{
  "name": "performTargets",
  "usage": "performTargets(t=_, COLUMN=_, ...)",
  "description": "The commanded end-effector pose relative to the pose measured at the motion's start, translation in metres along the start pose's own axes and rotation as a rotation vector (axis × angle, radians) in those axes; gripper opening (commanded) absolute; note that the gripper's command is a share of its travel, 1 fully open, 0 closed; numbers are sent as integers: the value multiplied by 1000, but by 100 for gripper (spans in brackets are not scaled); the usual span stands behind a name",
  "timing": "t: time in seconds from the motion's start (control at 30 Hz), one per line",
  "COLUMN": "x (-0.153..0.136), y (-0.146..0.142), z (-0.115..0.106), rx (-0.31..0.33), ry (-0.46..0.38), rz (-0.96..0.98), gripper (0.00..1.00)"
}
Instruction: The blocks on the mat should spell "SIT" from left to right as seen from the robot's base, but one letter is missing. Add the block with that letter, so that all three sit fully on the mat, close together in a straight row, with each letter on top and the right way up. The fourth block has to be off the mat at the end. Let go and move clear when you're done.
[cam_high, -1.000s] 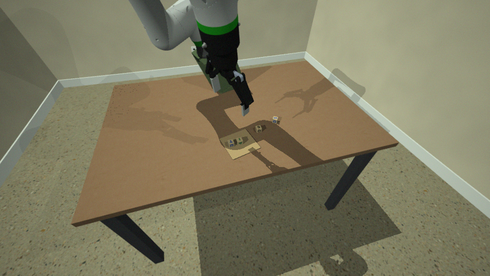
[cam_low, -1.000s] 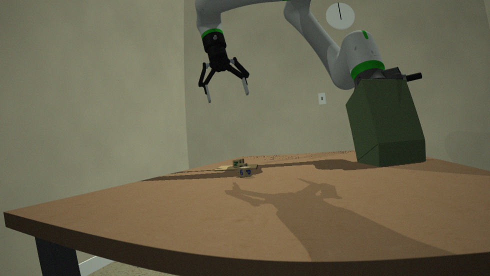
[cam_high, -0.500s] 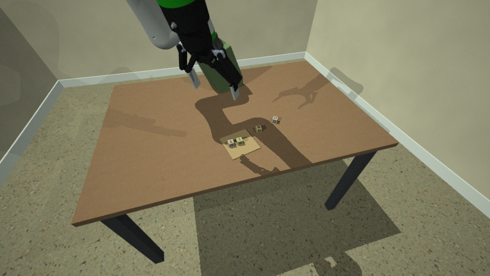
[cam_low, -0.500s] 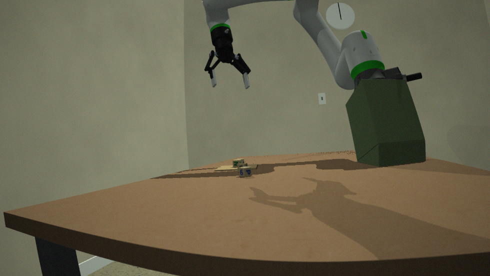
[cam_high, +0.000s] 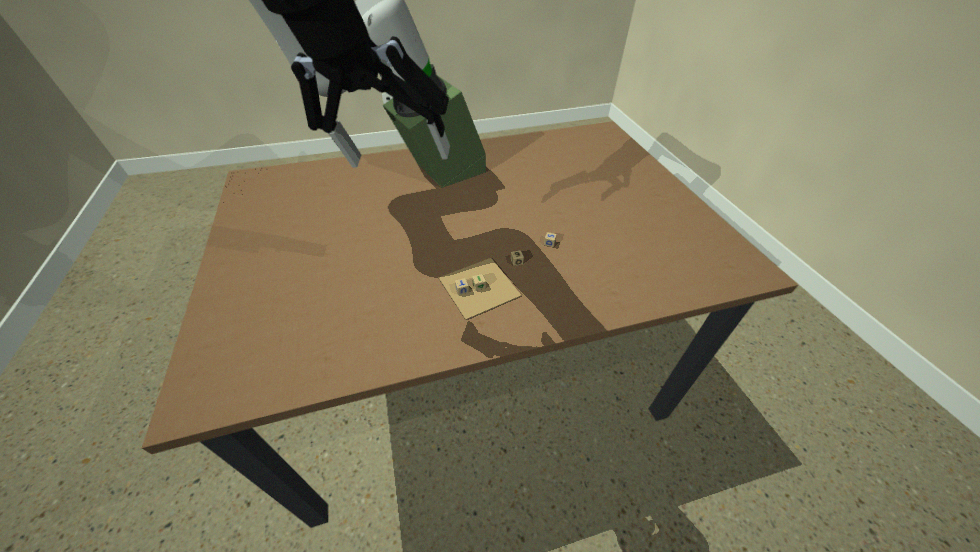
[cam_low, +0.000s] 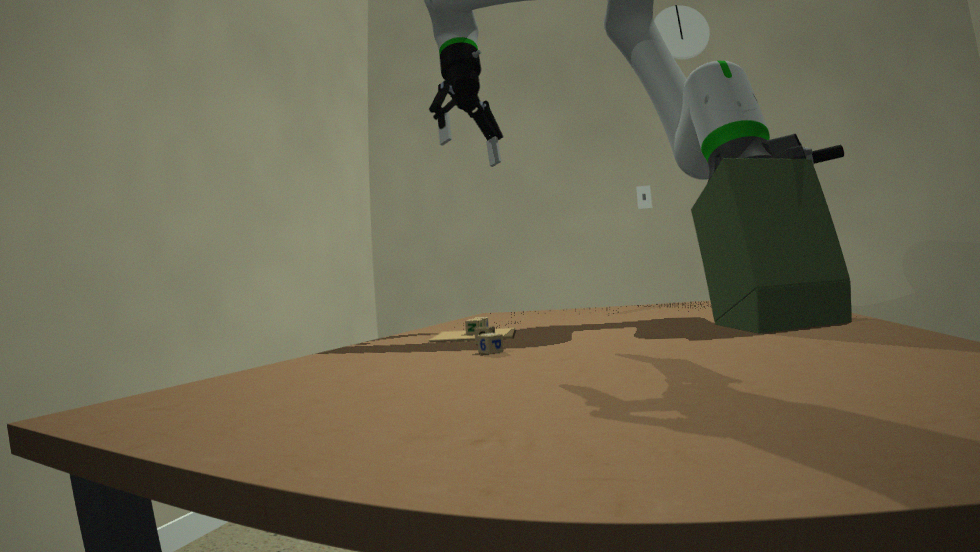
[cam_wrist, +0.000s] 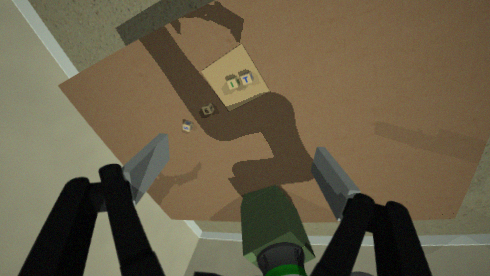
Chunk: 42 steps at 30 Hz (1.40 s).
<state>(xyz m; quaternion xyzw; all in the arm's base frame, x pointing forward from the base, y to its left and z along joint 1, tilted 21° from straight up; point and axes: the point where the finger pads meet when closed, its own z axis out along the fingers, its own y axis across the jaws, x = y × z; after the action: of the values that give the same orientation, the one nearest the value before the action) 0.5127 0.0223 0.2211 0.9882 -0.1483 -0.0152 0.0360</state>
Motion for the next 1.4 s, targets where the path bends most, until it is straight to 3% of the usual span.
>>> performTargets(t=0.0, x=-2, y=10, z=-17, rx=30, ry=3, rz=-106, gripper=100)
performTargets(t=0.07, x=-2, y=10, z=-17, rx=30, ry=3, rz=-106, gripper=100)
performTargets(t=0.1, x=-4, y=18, z=-32, rx=50, ry=14, rz=-192, gripper=100)
performTargets(t=0.27, x=-6, y=27, z=-46, rx=68, ry=27, rz=-279, gripper=100)
performTargets(t=0.33, x=1, y=22, z=-25, rx=33, ry=12, rz=-131, gripper=100)
performTargets(t=0.6, x=2, y=20, z=-20, rx=25, ry=9, rz=-100, gripper=100)
performTargets(t=0.63, x=5, y=17, z=-8, rx=4, ry=4, rz=-17, gripper=100)
performTargets(t=1.03, x=15, y=4, z=38, rx=-78, ry=5, rz=289, gripper=100)
performTargets(t=1.17, x=15, y=3, z=42, rx=-85, ry=7, rz=313, gripper=100)
performTargets(t=1.23, x=18, y=-2, z=59, rx=-116, ry=17, rz=428, gripper=100)
performTargets(t=1.37, x=19, y=-4, z=67, rx=-130, ry=23, rz=479, gripper=100)
